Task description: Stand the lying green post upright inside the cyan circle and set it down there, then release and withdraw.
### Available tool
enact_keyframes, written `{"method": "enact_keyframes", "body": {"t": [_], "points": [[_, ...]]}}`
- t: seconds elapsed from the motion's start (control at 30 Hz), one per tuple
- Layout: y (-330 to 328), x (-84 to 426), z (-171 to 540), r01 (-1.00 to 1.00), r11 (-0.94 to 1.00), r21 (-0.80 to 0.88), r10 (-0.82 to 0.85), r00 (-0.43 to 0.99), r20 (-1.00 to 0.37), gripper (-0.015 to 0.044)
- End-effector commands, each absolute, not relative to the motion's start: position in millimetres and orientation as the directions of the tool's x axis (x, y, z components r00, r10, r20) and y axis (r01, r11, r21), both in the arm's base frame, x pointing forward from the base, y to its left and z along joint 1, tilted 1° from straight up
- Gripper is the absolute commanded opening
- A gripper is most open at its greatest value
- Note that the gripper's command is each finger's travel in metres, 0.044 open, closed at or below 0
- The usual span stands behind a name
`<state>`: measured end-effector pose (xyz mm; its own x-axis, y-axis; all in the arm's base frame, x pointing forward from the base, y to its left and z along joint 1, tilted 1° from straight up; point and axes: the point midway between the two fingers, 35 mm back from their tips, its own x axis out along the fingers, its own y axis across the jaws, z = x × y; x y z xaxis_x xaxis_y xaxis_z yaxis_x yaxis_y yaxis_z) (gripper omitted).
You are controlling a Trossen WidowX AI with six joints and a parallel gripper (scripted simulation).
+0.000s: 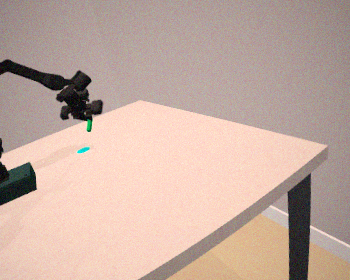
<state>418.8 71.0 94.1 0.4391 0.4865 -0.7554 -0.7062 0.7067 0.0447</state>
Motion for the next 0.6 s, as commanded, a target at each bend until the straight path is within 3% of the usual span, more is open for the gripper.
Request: {"method": "enact_keyframes", "body": {"t": [0.0, 0.57], "points": [[70.2, 419.1, 93.0, -0.703, 0.709, 0.055, 0.503, 0.45, -0.738, 0.0023], [66.5, 422.5, 93.0, -0.699, 0.711, 0.072, 0.561, 0.503, -0.658, 0.0023]]}}
